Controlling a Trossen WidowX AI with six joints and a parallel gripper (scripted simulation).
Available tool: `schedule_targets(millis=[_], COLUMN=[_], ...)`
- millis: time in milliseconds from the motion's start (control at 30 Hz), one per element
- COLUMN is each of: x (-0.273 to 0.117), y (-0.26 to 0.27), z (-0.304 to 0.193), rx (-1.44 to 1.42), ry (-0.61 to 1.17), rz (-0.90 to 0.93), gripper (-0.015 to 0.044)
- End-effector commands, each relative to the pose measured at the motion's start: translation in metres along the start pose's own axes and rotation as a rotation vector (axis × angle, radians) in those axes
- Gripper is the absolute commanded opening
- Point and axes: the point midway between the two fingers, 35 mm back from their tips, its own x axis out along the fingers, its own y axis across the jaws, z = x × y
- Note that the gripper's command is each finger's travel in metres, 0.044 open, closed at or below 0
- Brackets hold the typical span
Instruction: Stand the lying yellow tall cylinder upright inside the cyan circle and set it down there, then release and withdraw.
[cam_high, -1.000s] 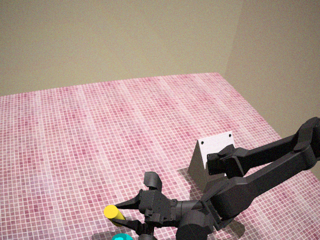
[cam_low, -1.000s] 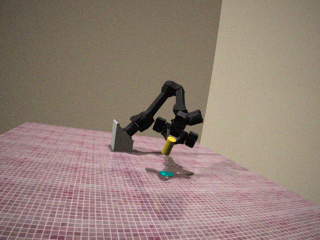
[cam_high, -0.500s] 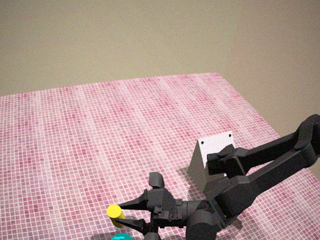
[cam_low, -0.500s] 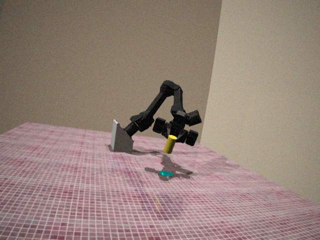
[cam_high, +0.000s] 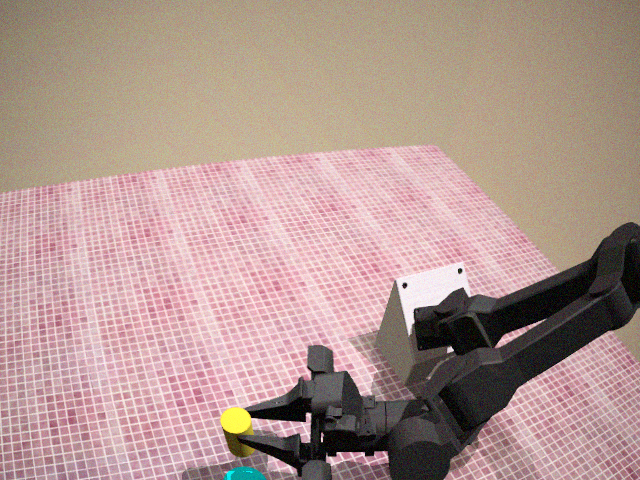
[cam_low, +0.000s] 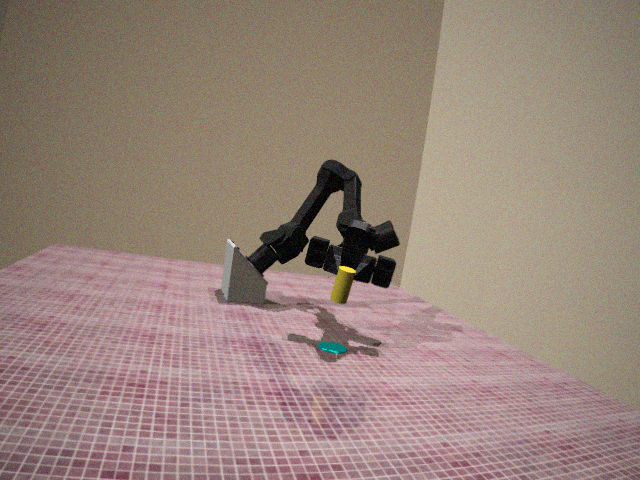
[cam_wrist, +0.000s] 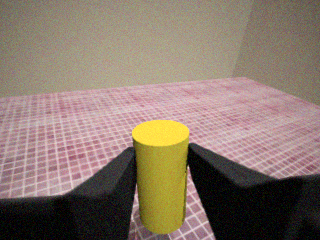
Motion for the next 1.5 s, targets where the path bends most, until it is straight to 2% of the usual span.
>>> schedule_targets(millis=[0,533,1167,1467], x=[-0.003,-0.013,-0.014,-0.006], y=[-0.002,-0.004,-0.004,0.001], z=[0.001,0.005,0.004,-0.020], rx=[0.022,0.105,0.109,0.112], ry=[-0.024,-0.103,-0.107,-0.102], rz=[0.003,0.038,0.040,0.036], gripper=[0.0105,0.0105,0.0105,0.0105])
